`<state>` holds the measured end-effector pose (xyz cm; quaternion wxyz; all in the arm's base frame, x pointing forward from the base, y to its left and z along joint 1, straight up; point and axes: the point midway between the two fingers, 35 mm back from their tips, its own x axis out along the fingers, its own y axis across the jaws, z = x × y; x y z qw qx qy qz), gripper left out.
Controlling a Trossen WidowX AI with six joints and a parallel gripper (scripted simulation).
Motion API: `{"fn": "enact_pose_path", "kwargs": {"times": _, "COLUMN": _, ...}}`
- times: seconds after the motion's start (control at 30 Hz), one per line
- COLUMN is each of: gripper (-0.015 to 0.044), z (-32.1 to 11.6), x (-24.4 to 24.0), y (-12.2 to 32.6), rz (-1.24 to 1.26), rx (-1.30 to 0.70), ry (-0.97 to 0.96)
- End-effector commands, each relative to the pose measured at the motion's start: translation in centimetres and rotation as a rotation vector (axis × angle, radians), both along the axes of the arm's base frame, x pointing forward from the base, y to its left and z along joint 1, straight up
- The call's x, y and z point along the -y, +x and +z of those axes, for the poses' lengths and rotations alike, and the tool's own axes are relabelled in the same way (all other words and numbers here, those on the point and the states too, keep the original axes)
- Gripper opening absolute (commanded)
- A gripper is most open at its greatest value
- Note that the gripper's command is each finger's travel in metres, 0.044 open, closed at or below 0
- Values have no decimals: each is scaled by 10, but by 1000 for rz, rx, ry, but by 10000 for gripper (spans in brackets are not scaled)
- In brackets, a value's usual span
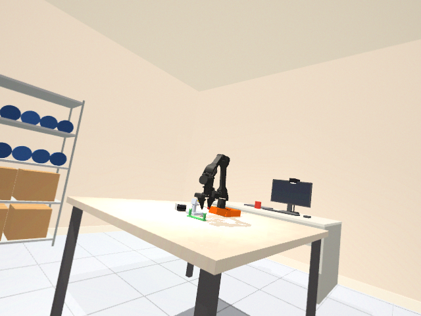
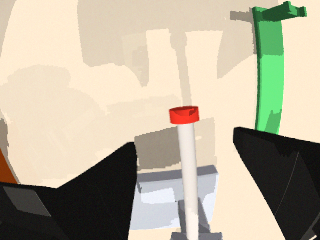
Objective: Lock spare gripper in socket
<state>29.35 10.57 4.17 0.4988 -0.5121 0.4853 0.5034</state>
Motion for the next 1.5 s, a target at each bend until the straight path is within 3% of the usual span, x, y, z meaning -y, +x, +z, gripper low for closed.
{"fn": "enact_pose_path", "kwargs": {"times": 0.0, "gripper": 300, "z": -6, "x": 0, "y": -1, "rz": -3, "rx": -3, "ry": 3}}
{"fn": "enact_pose_path", "kwargs": {"times": 0.17, "gripper": 300, "z": -10, "x": 0, "y": -2, "rz": -3, "rx": -3, "ry": 3}}
{"fn": "enact_pose_path", "kwargs": {"times": 0.53, "gripper": 11, "z": -10, "x": 0, "y": -2, "rz": -3, "rx": -3, "ry": 3}}
{"fn": "enact_pose_path", "kwargs": {"times": 1.47, "gripper": 0, "z": 2, "x": -11, "y": 2, "rz": -29, "rx": -8, "ry": 173}}
